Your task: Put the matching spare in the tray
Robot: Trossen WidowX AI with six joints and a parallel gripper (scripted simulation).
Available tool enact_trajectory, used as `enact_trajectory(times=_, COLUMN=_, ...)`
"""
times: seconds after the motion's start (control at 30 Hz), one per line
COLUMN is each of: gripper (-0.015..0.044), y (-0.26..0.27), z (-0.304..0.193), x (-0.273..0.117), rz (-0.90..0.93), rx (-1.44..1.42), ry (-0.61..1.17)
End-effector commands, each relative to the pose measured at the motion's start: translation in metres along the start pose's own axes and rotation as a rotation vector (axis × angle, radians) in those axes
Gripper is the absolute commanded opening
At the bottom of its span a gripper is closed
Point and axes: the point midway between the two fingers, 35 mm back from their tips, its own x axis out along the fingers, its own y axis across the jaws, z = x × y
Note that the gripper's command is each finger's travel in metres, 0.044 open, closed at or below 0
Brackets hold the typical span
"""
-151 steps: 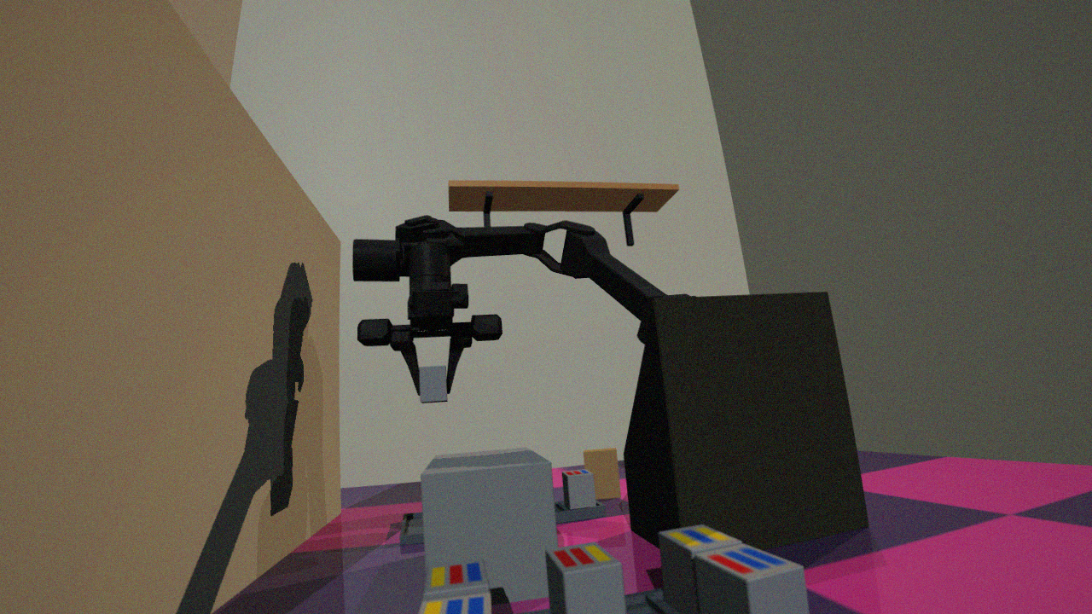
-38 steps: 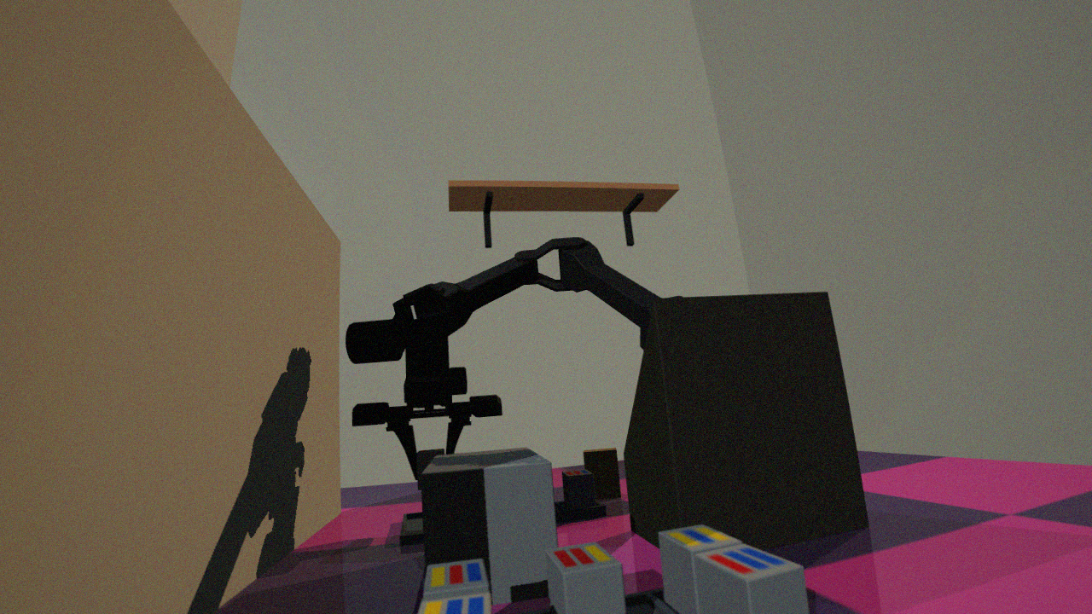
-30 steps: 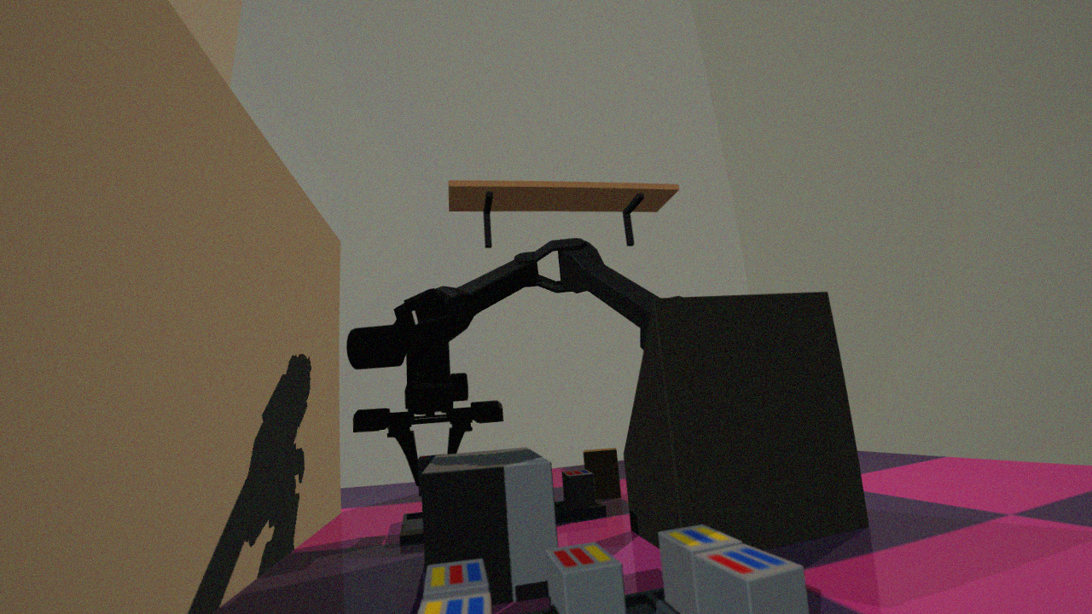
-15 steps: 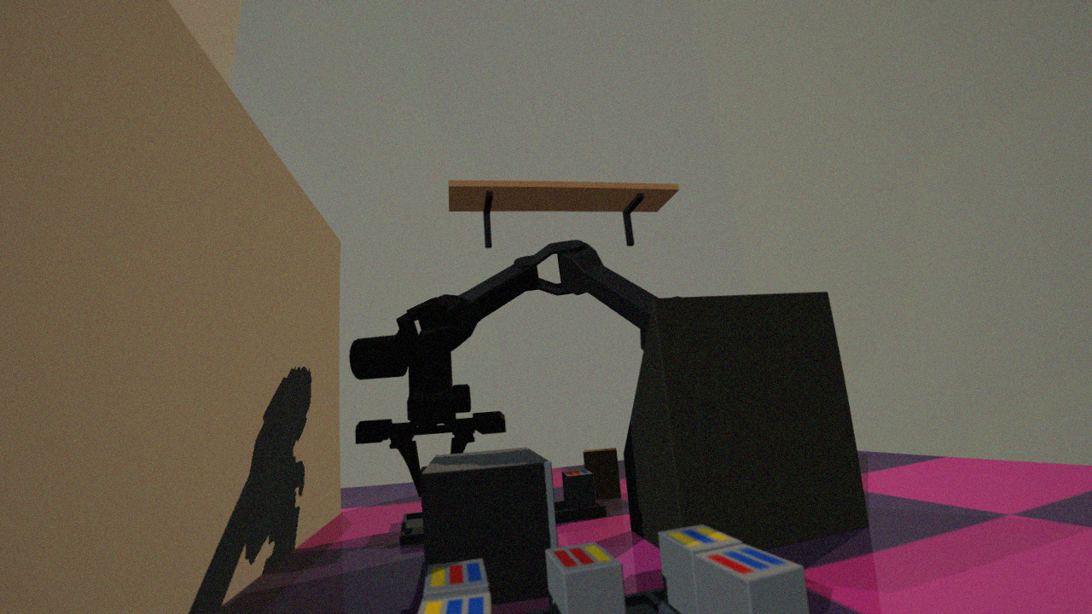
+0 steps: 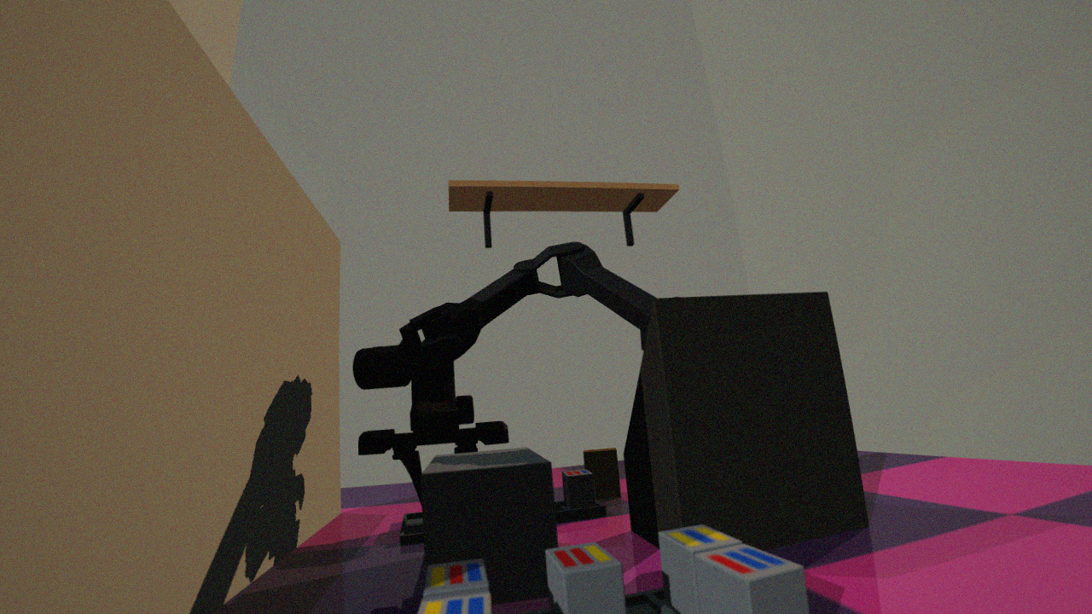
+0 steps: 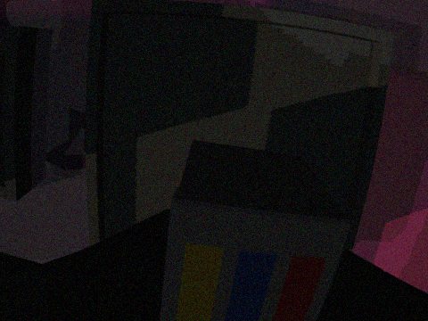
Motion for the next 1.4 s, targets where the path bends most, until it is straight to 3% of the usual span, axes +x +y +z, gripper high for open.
enact_trajectory(times=0.0, gripper=0.0000, y=0.002, z=0.002, x=0.004, rz=0.000, rx=-0.010, ry=-0.005)
enact_trajectory(times=0.07, gripper=0.0000, y=0.002, z=0.002, x=0.005, rz=0.000, rx=-0.010, ry=-0.005)
enact_trajectory(times=0.63, gripper=0.0440, y=0.000, z=0.000, x=0.000, rz=0.000, rx=0.000, ry=0.000)
enact_trajectory(times=0.87, gripper=0.0440, y=0.001, z=0.002, x=-0.101, rz=0.001, rx=-0.010, ry=-0.010)
enact_trajectory(times=1.37, gripper=0.0440, y=0.000, z=0.004, x=-0.101, rz=-0.010, rx=-0.016, ry=-0.017)
